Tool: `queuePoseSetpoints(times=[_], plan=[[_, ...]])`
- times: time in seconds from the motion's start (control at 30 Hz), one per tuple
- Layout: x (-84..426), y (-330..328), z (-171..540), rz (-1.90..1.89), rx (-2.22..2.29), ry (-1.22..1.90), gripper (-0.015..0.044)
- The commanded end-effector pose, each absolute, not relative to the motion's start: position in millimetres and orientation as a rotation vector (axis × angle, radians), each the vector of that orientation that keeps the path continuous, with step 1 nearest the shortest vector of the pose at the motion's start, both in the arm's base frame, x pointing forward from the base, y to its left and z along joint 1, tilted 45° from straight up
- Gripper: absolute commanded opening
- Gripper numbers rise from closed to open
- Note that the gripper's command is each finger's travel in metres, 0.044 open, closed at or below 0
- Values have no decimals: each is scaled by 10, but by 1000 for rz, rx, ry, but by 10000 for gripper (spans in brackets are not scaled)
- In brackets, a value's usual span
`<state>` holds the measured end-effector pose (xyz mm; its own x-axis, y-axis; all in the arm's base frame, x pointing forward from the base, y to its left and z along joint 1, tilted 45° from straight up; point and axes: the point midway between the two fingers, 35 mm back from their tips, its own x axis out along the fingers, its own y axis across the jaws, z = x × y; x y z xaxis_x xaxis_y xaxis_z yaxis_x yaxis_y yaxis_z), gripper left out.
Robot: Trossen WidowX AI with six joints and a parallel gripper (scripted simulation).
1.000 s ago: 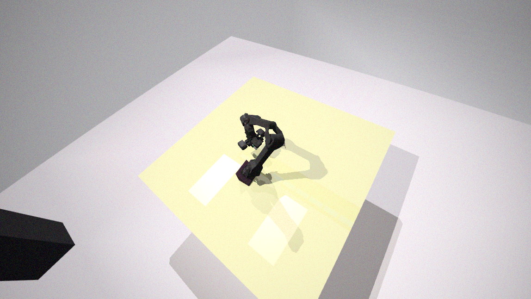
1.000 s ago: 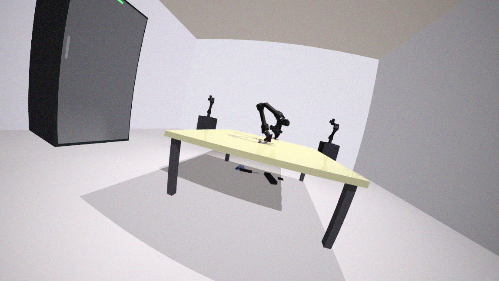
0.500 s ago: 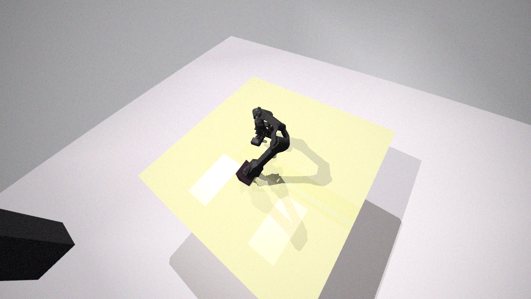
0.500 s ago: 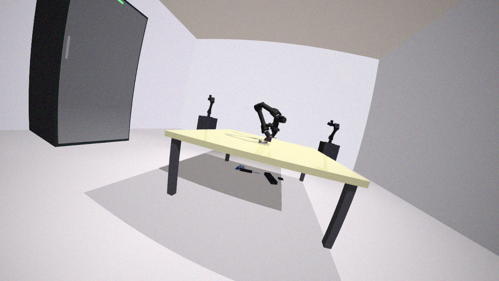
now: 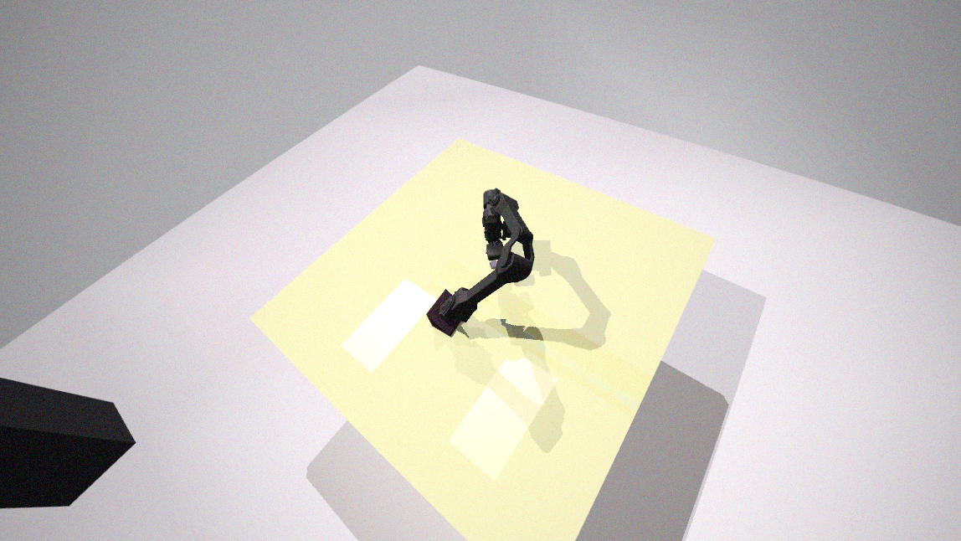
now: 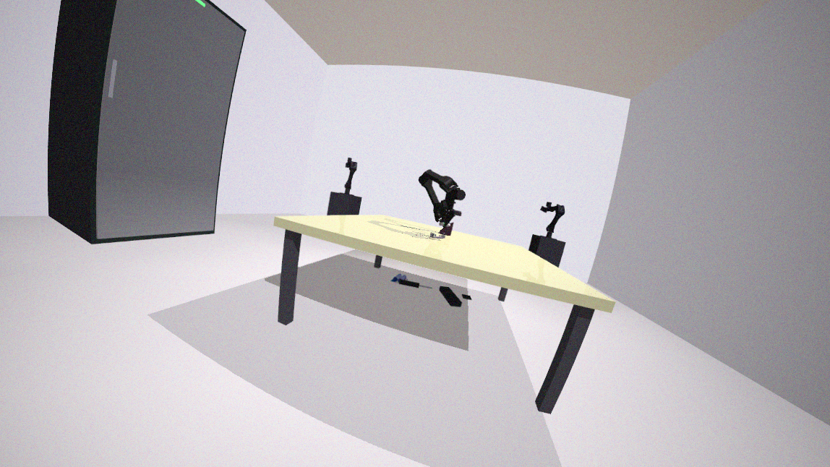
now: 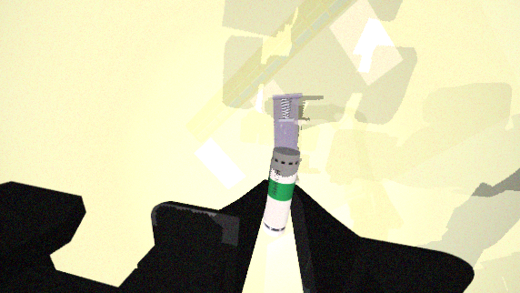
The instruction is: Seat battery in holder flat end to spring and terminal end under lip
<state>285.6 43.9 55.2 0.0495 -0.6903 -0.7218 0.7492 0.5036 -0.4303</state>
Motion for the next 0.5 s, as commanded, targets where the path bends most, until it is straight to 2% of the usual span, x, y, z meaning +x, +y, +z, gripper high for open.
queuePoseSetpoints(times=[0.0, 0.47], plan=[[2960, 346, 695, -1032, -31, 1106, 61], [2975, 175, 575, -1034, -10, 1247, 61]])
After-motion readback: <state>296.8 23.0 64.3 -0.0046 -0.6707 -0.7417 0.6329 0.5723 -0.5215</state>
